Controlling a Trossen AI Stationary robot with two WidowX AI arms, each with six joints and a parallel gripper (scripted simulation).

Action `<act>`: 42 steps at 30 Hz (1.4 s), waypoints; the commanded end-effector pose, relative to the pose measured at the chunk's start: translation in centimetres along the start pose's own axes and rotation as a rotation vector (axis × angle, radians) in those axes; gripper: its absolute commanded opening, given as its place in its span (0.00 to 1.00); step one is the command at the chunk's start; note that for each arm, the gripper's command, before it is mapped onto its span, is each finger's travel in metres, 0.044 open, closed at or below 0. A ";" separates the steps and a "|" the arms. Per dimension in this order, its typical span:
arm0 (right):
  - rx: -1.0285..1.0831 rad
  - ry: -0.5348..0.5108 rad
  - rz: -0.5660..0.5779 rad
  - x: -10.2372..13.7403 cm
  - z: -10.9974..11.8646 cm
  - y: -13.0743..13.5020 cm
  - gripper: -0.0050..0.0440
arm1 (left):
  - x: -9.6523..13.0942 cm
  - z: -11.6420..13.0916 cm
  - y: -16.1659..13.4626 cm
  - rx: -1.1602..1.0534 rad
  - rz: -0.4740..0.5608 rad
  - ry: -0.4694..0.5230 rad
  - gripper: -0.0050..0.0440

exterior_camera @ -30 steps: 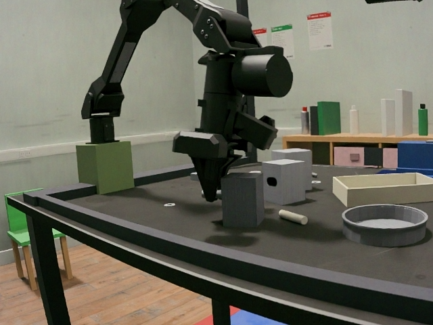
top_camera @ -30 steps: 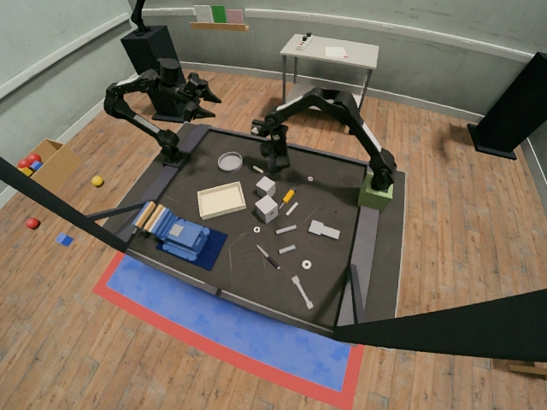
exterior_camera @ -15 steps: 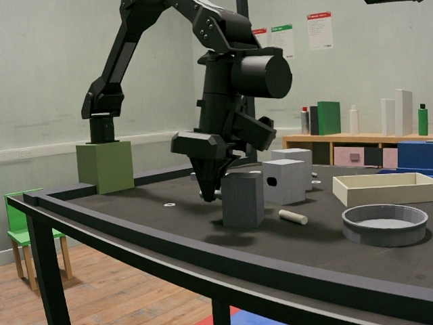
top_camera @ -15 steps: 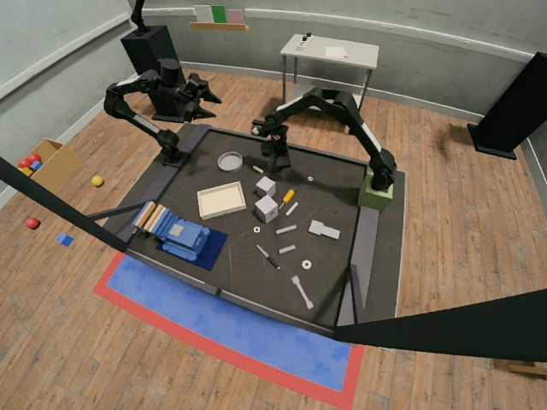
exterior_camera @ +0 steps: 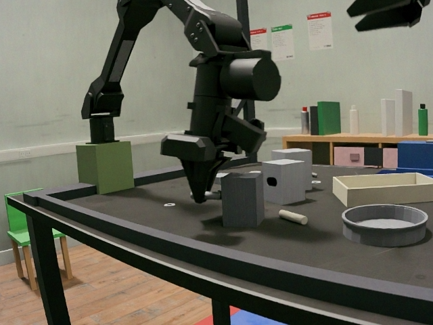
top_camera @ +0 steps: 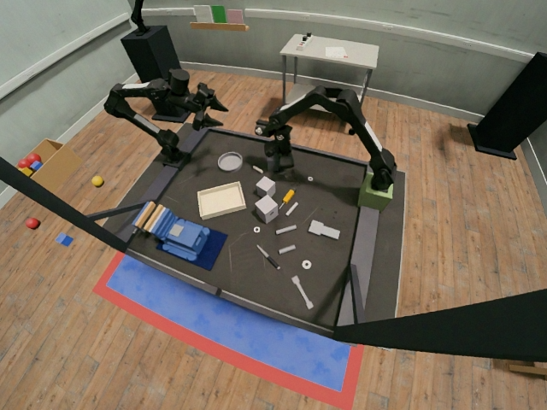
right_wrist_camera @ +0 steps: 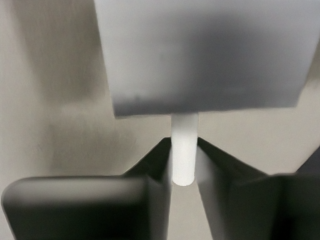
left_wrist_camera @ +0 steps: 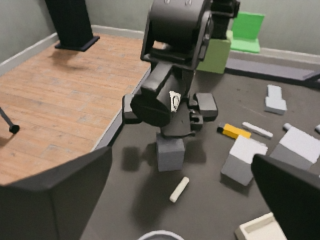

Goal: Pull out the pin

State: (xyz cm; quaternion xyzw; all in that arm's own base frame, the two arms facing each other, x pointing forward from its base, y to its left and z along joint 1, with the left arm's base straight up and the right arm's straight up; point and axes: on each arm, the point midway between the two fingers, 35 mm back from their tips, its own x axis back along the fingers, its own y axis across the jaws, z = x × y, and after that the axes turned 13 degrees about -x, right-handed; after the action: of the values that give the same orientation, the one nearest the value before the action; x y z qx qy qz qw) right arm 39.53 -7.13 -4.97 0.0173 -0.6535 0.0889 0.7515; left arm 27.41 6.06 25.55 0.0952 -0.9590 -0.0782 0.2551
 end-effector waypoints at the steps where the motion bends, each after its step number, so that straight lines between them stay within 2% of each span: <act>1: -0.005 -0.048 0.018 1.6 0.2 -0.9 0.14 | -0.6 0.3 0.2 0.008 -0.013 -0.008 0.92; 11: -0.005 -0.046 0.018 1.2 2.1 -1.3 0.14 | -1.1 0.7 0.1 0.008 -0.014 -0.005 0.92; 20: -0.004 -0.044 0.018 1.0 3.6 -1.6 0.14 | -0.9 0.2 0.2 0.006 -0.014 -0.020 0.92; 34: -0.002 -0.044 0.018 1.0 3.8 -1.6 0.14 | -0.9 0.2 0.2 0.006 -0.014 -0.020 0.92; 42: -0.004 -0.032 0.013 -0.1 4.5 -1.7 0.14 | -0.9 0.2 0.2 0.006 -0.014 -0.020 0.92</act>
State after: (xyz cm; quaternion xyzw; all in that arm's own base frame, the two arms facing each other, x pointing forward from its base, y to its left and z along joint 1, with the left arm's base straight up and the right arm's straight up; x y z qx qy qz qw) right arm 34.95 -8.93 -5.10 0.0180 -0.6534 0.0886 0.7516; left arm 28.00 6.33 24.20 0.0979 -0.9588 -0.0772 0.2552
